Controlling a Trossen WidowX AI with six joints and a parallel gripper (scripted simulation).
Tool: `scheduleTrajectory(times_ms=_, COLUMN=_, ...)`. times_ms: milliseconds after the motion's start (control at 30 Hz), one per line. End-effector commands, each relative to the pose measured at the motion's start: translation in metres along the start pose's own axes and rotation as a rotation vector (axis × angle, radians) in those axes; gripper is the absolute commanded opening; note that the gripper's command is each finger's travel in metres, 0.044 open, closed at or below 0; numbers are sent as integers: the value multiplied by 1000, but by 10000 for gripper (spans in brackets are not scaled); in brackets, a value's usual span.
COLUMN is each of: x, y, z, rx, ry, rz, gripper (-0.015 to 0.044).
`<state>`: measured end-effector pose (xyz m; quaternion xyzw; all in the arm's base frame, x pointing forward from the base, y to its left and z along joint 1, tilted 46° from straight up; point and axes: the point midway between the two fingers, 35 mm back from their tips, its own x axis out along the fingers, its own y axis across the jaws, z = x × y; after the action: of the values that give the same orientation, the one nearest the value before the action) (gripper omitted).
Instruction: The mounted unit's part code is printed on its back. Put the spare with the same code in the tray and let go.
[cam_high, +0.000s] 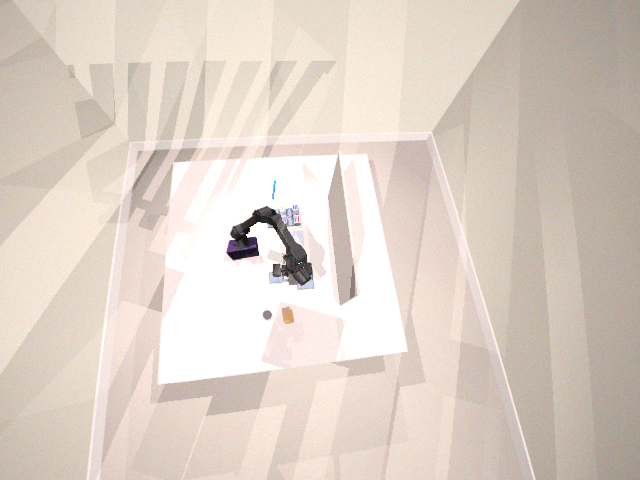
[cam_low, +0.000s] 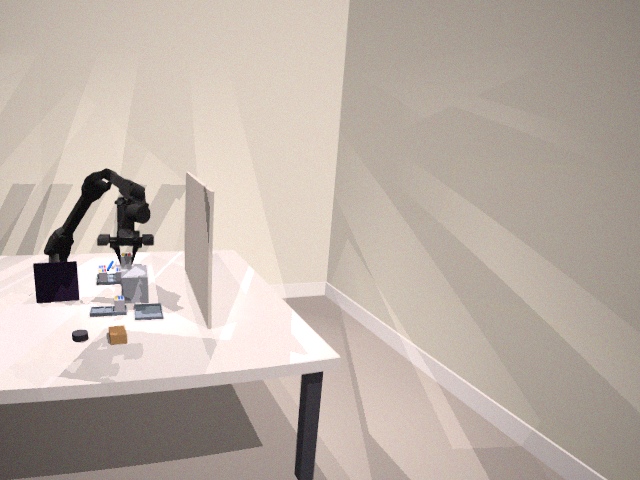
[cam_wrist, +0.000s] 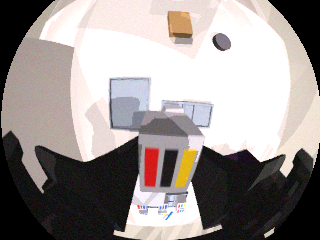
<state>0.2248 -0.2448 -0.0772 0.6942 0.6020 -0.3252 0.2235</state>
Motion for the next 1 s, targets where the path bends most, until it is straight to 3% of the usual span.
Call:
scheduleTrajectory(times_ms=0, x=-2, y=21, z=0, rx=0, ry=-4, rz=9, gripper=0)
scheduleTrajectory(times_ms=433, x=7, y=69, z=-7, rx=4, ry=10, rz=9, gripper=0)
scheduleTrajectory(times_ms=967, x=16, y=72, z=-6, rx=4, ry=10, rz=9, gripper=0)
